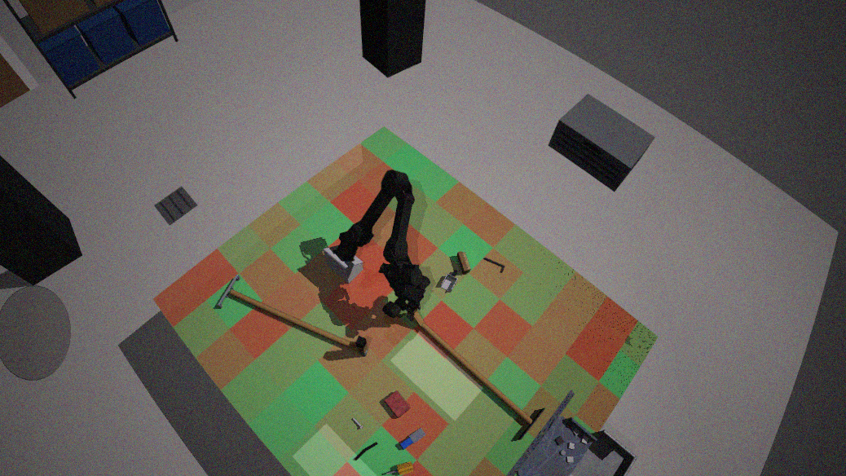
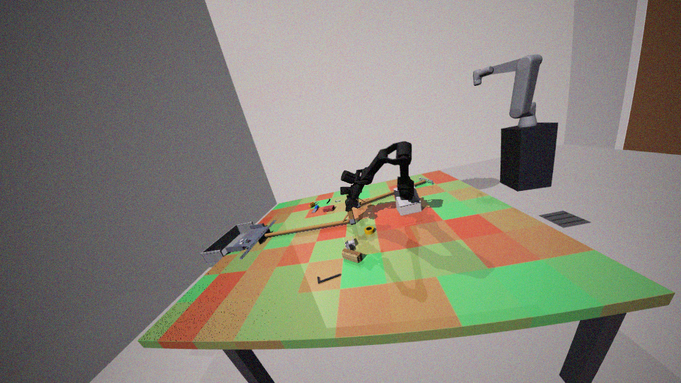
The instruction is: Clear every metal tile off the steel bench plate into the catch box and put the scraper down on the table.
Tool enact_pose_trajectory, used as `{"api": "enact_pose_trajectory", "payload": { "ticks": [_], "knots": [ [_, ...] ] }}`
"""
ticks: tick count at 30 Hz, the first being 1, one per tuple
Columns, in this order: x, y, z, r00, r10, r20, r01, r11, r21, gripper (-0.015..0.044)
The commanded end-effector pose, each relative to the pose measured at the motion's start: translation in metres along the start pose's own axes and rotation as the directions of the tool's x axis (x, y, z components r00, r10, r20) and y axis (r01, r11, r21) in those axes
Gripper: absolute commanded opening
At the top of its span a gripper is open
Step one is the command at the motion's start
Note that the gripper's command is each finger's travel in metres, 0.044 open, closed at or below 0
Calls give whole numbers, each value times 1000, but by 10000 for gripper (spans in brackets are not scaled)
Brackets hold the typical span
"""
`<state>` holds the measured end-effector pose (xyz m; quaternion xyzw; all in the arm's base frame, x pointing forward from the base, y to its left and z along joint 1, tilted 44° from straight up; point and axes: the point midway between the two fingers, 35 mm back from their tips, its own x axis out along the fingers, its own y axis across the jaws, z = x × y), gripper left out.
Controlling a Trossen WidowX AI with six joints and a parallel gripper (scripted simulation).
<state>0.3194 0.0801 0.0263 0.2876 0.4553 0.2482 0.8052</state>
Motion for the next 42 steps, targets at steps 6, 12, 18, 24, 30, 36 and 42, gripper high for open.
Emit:
{"api": "enact_pose_trajectory", "payload": {
  "ticks": [6, 12, 18, 24, 30, 36, 42],
  "knots": [
    [1, 4, 6, 1000, 0, 7, 0, 1000, -4, 0],
    [7, 5, 14, 1000, 1, 8, -1, 1000, -4, 0],
    [12, 7, 22, 1000, 2, 8, -2, 1000, -5, 0],
    [18, 7, 30, 1000, 3, 9, -3, 1000, -6, 0],
    [24, 8, 38, 1000, 4, 10, -4, 1000, -7, 0],
    [30, 8, 45, 1000, 5, 11, -5, 1000, -7, 0],
    [36, 8, 51, 1000, 6, 11, -6, 1000, -8, 0]
  ]
}}
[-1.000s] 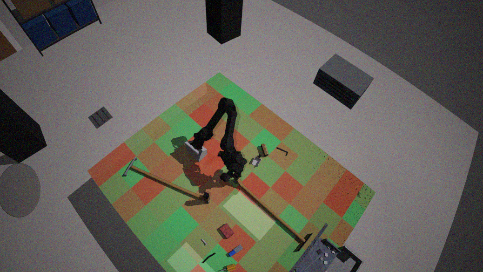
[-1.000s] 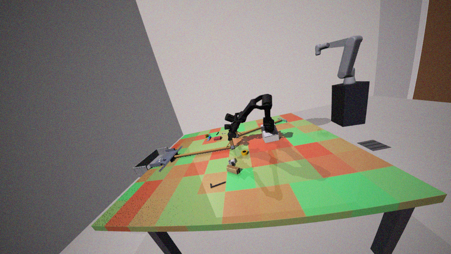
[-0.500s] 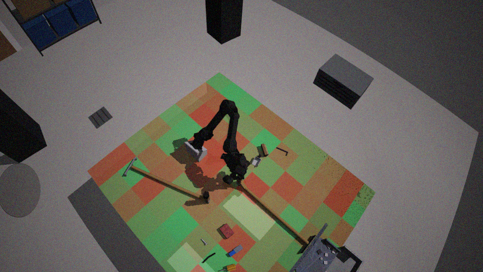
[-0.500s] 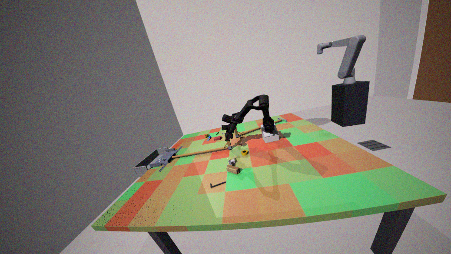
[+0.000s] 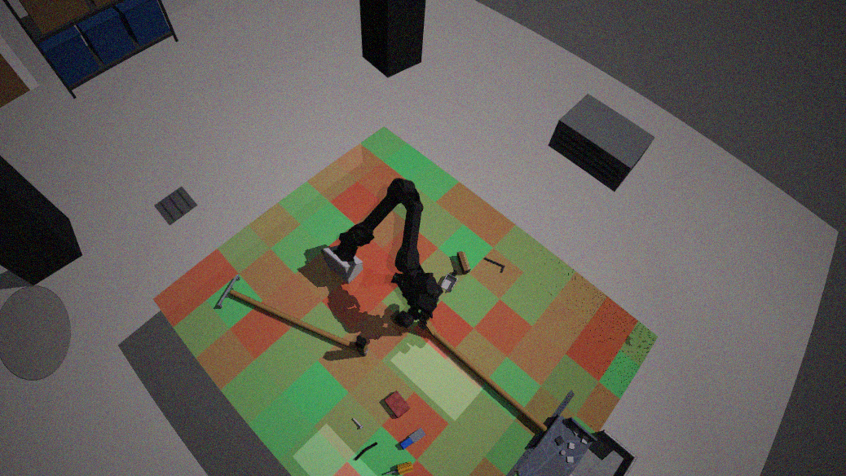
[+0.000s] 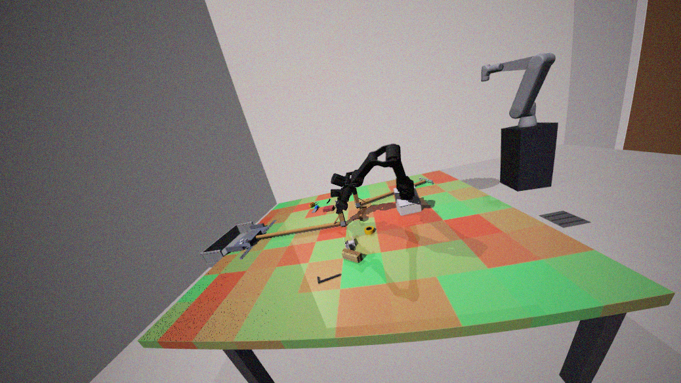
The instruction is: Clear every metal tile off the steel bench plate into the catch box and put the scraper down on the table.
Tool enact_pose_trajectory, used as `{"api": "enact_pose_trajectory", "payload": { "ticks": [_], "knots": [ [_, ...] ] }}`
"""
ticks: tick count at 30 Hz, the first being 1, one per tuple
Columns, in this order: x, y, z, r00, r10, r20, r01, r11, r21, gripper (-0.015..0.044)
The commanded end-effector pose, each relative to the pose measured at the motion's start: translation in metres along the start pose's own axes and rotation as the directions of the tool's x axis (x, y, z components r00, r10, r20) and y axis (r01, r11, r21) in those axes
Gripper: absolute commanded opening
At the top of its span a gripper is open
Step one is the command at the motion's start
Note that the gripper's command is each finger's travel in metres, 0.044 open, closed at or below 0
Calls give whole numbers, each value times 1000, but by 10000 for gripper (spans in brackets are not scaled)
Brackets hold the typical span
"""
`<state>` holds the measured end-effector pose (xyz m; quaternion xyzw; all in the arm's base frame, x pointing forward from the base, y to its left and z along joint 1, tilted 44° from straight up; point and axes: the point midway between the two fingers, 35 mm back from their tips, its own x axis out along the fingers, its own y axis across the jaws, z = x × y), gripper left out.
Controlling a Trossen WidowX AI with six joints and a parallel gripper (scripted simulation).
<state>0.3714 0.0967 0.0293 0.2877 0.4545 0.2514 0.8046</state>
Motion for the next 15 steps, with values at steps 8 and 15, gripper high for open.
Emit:
{"api": "enact_pose_trajectory", "payload": {
  "ticks": [8, 15],
  "knots": [
    [9, 4, 17, 1000, 0, 13, 0, 1000, -6, 0],
    [16, 8, 28, 1000, 0, 13, 0, 1000, -6, 0]
  ]
}}
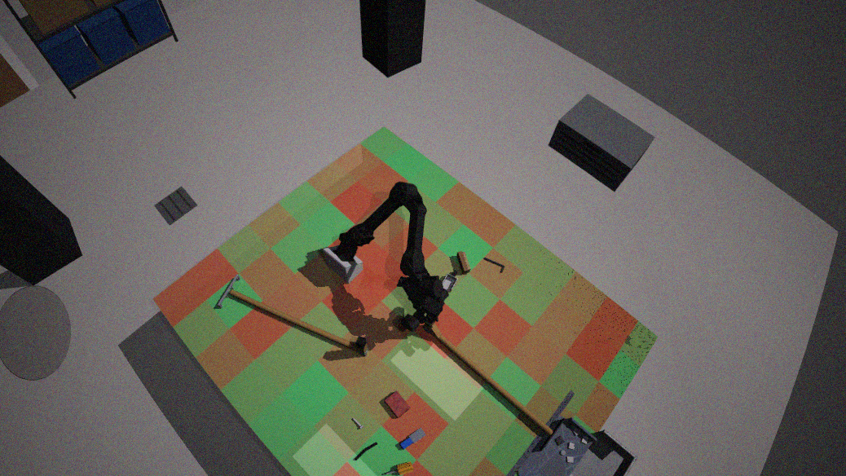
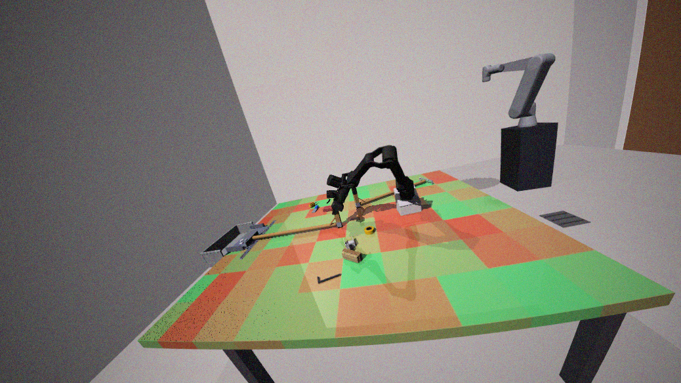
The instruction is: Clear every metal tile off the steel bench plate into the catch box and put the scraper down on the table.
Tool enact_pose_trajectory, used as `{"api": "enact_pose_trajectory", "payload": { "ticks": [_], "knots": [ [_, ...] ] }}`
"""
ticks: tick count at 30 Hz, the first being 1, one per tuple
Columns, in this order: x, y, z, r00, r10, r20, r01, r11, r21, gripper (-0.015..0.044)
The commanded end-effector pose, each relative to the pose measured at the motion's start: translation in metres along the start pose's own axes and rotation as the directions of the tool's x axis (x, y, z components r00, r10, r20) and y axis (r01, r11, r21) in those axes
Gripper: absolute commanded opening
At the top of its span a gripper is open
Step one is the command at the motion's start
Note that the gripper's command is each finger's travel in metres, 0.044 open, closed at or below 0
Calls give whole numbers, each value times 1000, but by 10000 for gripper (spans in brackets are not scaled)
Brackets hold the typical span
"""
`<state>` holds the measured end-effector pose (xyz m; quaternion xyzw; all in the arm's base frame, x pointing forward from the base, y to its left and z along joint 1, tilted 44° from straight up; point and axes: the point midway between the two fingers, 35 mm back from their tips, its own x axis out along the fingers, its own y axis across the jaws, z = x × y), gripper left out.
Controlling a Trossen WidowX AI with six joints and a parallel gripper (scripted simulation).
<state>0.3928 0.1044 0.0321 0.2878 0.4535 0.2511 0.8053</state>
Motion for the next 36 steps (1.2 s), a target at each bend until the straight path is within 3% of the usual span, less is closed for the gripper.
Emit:
{"api": "enact_pose_trajectory", "payload": {
  "ticks": [1, 36],
  "knots": [
    [4, 4, 11, 1000, 1, 11, -1, 1000, -5, 0],
    [34, 9, 55, 1000, 2, 13, -2, 1000, -7, 0]
  ]
}}
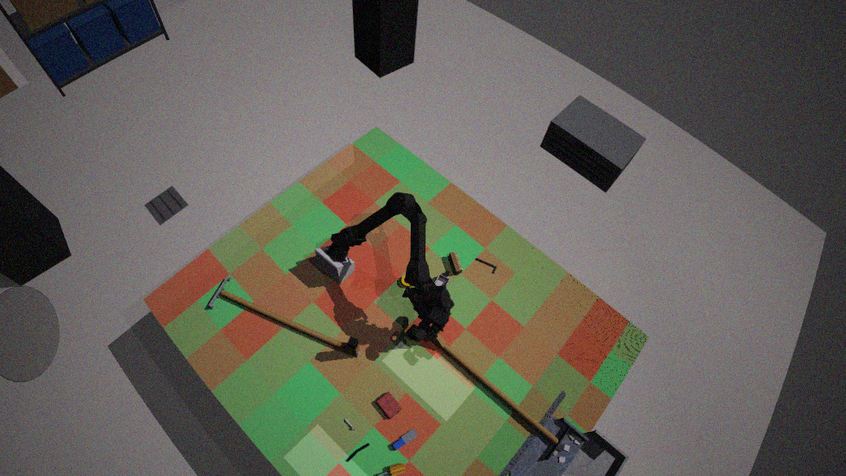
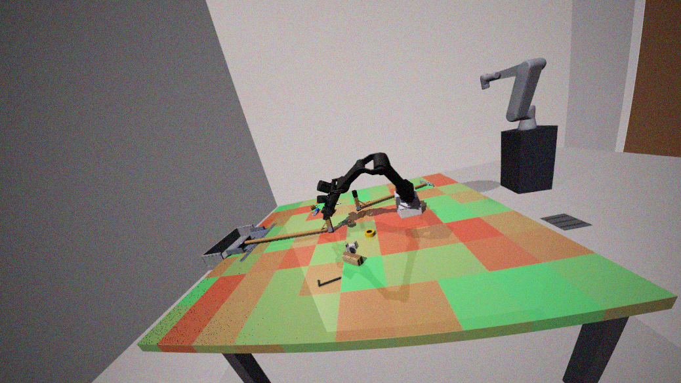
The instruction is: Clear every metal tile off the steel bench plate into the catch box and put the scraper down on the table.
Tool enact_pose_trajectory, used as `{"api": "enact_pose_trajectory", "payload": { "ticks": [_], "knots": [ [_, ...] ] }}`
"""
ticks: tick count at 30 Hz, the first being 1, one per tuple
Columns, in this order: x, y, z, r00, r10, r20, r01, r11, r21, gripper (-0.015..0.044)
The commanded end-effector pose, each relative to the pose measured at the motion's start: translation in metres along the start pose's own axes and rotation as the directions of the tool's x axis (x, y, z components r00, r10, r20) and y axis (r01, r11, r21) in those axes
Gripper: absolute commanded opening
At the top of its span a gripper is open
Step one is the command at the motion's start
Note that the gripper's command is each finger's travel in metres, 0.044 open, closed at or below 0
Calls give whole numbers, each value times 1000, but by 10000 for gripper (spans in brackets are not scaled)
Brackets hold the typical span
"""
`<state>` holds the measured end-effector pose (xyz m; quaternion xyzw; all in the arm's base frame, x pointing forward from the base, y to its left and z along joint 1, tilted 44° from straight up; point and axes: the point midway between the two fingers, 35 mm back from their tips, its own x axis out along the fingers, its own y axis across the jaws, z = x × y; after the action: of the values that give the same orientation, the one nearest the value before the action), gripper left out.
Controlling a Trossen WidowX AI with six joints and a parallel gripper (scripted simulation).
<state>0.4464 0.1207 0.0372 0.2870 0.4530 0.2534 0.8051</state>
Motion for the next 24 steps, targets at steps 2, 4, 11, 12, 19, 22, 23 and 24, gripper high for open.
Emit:
{"api": "enact_pose_trajectory", "payload": {
  "ticks": [2, 4, 11, 12, 19, 22, 23, 24],
  "knots": [
    [3, 1, 12, 1000, -1, 14, 1, 1000, -3, 0],
    [5, 1, 15, 1000, -1, 14, 1, 1000, -3, 0],
    [11, 1, 24, 1000, -1, 15, 1, 1000, -4, 0],
    [12, 1, 25, 1000, -1, 15, 1, 1000, -4, 0],
    [19, 1, 33, 1000, -1, 15, 1, 1000, -4, 0],
    [21, 1, 37, 1000, -1, 15, 1, 1000, -4, 0],
    [22, 1, 38, 1000, -1, 15, 1, 1000, -4, 0],
    [23, 1, 39, 1000, -1, 15, 1, 1000, -4, 0]
  ]
}}
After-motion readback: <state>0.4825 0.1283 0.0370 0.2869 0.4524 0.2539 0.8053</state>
